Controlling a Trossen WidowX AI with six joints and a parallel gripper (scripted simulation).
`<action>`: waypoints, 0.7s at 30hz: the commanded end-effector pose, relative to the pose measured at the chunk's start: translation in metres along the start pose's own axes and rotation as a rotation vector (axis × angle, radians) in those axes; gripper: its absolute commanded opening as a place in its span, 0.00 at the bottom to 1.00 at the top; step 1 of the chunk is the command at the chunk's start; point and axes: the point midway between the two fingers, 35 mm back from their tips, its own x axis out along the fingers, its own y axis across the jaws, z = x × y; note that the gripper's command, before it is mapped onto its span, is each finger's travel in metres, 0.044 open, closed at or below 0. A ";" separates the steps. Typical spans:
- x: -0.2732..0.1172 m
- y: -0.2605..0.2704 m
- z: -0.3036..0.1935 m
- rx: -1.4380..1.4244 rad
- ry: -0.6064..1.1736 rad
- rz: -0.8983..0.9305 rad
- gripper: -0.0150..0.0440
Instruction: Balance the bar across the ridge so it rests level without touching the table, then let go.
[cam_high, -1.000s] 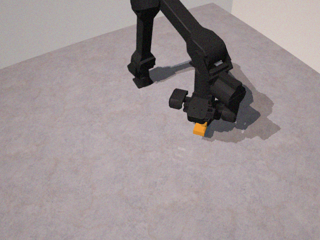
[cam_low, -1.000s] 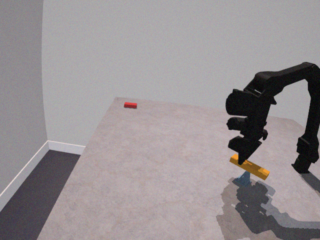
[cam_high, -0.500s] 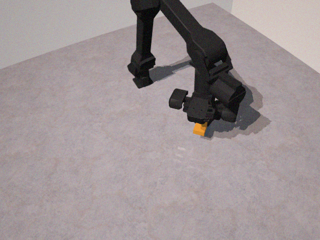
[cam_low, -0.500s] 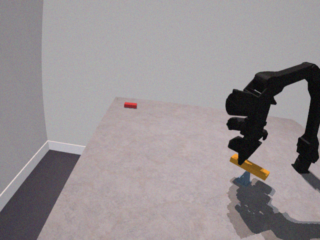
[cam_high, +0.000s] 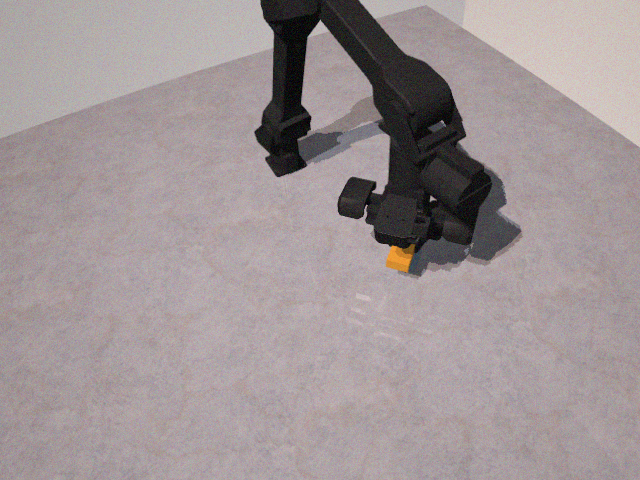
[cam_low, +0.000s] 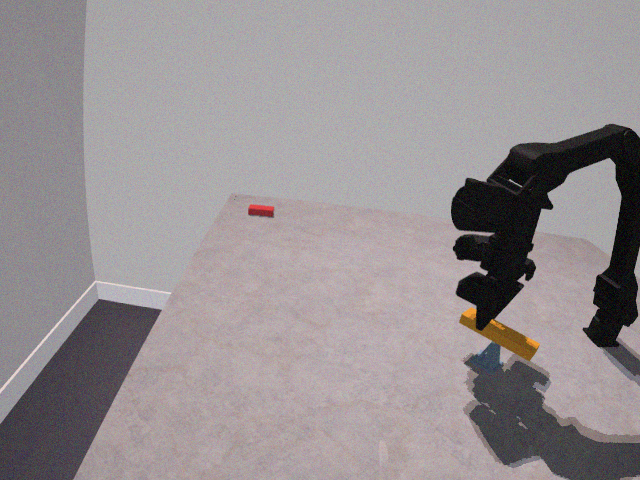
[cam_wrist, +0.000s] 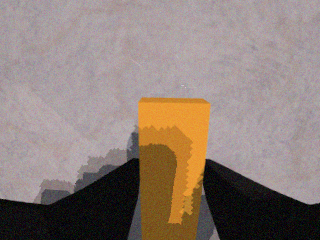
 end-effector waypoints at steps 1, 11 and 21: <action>0.000 0.000 0.000 0.000 0.000 0.000 0.54; 0.000 0.000 0.000 0.000 0.000 0.000 0.55; 0.000 0.000 0.000 0.000 0.000 0.000 0.57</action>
